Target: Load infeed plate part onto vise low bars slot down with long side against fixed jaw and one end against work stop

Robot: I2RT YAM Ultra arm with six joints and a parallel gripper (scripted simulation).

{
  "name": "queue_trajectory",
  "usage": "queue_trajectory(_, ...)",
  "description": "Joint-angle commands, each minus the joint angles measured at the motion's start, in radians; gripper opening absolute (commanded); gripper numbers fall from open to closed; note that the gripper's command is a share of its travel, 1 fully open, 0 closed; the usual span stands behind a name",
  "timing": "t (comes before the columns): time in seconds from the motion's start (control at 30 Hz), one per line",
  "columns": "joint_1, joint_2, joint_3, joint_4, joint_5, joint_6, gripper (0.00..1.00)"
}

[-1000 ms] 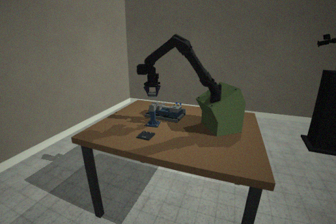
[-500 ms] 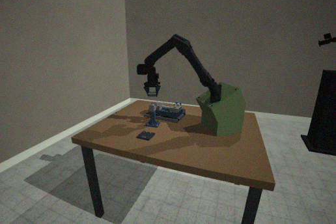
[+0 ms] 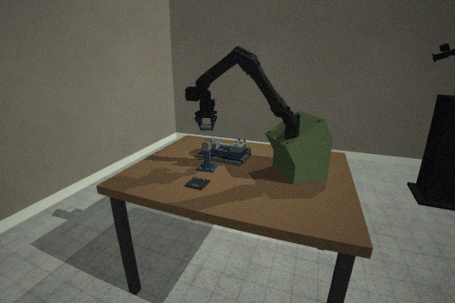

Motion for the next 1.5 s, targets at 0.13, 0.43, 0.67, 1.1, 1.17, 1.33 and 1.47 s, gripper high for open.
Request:
queue_trajectory(0.13, -0.015, -0.047, -0.010, 0.008, 0.019, 0.012, 0.00)
queue_trajectory(0.43, 0.010, -0.050, -0.007, 0.013, 0.054, 0.027, 0.00)
queue_trajectory(0.67, 0.035, -0.053, -0.003, 0.011, 0.085, 0.040, 0.00)
queue_trajectory(1.1, 0.079, -0.059, 0.020, 0.004, 0.186, 0.082, 0.00)
queue_trajectory(1.17, 0.079, -0.060, 0.026, -0.002, 0.211, 0.092, 0.00)
queue_trajectory(1.33, 0.116, -0.059, 0.029, -0.012, 0.270, 0.115, 0.00)
queue_trajectory(1.47, 0.140, -0.057, 0.033, -0.016, 0.323, 0.136, 0.00)
